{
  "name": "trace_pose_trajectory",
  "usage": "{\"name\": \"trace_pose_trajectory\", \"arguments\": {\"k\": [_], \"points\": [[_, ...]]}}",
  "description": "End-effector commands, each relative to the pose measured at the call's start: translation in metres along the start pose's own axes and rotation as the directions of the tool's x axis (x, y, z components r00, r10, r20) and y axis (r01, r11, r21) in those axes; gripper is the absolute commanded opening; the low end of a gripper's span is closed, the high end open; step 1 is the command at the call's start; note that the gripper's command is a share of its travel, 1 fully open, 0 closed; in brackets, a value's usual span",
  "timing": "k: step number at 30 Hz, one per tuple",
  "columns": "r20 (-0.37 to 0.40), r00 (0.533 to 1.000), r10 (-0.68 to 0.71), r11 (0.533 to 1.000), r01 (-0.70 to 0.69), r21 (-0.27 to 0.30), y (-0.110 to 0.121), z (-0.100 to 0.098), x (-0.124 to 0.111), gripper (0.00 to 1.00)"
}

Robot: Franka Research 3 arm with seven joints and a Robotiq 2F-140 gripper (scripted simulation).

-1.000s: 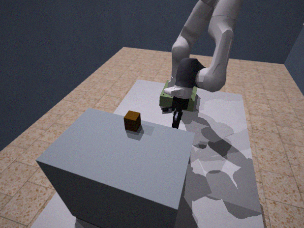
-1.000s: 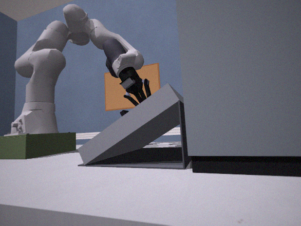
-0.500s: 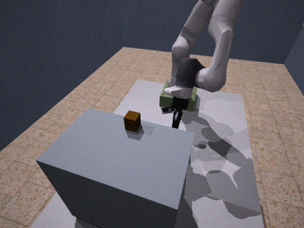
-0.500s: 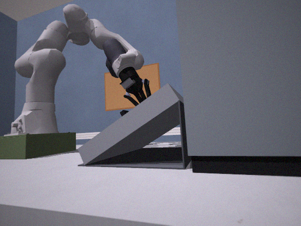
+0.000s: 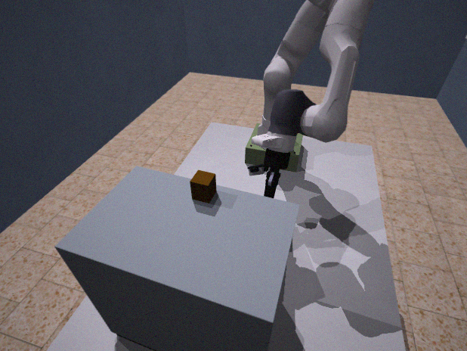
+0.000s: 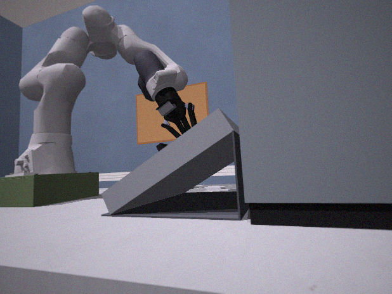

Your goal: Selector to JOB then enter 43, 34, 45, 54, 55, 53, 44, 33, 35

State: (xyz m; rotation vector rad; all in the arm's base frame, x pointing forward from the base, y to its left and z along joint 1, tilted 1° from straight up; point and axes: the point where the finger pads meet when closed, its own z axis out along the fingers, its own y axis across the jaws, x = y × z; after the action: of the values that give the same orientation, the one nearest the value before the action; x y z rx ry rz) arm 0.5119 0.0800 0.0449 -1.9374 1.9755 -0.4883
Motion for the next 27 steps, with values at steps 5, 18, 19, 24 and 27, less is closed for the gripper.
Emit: {"name": "trace_pose_trajectory", "arguments": {"k": [5,18,19,24,27], "points": [[0.004,1.0,-0.002,1.0,0.002,-0.001,0.0004,0.0006,-0.0014,0.1],[0.004,1.0,-0.002,1.0,0.002,-0.001,0.0004,0.0004,-0.0014,0.1],[0.004,1.0,-0.002,1.0,0.002,-0.001,0.0004,0.0,-0.0014,0.1],[0.004,1.0,-0.002,1.0,0.002,-0.001,0.0004,-0.0021,-0.0014,0.1],[0.004,1.0,-0.002,1.0,0.002,-0.001,0.0003,-0.0061,-0.0014,0.1]]}}
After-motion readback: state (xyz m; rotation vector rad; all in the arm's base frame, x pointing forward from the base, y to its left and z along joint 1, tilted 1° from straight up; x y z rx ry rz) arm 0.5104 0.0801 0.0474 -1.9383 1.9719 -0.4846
